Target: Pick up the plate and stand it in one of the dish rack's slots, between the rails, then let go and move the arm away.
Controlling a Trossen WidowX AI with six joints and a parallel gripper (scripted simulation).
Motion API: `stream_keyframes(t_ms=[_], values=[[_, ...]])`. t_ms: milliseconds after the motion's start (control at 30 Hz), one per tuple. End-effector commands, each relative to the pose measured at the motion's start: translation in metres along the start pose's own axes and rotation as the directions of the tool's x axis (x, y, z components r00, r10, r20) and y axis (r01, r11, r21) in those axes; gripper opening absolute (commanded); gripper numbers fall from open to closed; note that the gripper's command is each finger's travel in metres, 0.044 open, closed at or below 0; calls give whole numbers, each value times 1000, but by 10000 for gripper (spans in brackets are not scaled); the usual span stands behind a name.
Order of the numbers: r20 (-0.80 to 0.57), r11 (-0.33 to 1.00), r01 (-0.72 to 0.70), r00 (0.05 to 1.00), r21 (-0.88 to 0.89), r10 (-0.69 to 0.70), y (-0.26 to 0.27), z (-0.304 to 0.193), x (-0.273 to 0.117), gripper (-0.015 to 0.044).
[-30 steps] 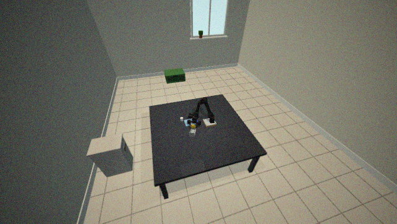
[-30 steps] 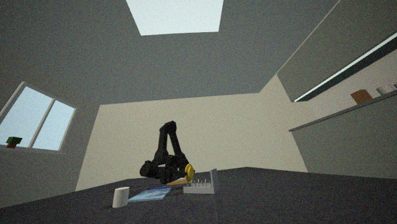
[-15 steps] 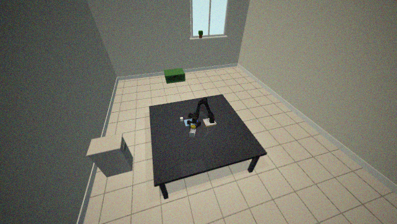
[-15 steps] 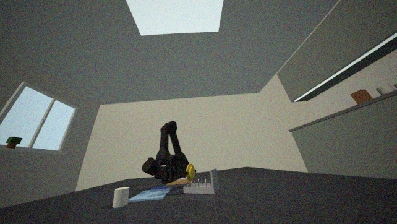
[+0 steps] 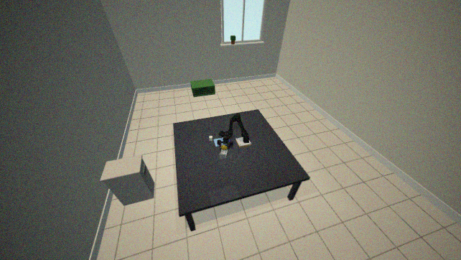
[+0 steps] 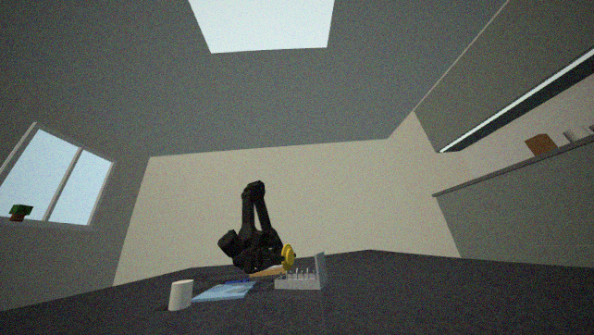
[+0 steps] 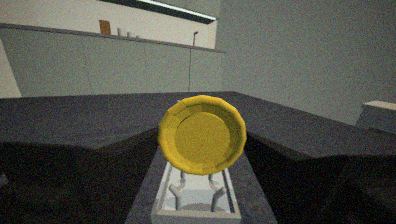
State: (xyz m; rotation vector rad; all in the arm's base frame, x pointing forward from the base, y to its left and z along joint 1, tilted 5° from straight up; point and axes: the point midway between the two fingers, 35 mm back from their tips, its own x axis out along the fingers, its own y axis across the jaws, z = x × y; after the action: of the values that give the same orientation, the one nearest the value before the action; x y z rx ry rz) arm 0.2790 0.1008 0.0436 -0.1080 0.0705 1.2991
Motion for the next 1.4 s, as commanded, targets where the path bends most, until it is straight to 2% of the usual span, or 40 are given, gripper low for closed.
stream_keyframes(t_ms=[0, 567, 1067, 1367], values=[[-2, 1000, 1, 1000, 8, -1, 1, -12, 2, 0], [-2, 1000, 1, 1000, 9, -1, 2, -17, 2, 0], [-2, 1000, 1, 1000, 10, -1, 2, -18, 2, 394], [-1, 1000, 1, 1000, 9, -1, 1, -17, 2, 400]])
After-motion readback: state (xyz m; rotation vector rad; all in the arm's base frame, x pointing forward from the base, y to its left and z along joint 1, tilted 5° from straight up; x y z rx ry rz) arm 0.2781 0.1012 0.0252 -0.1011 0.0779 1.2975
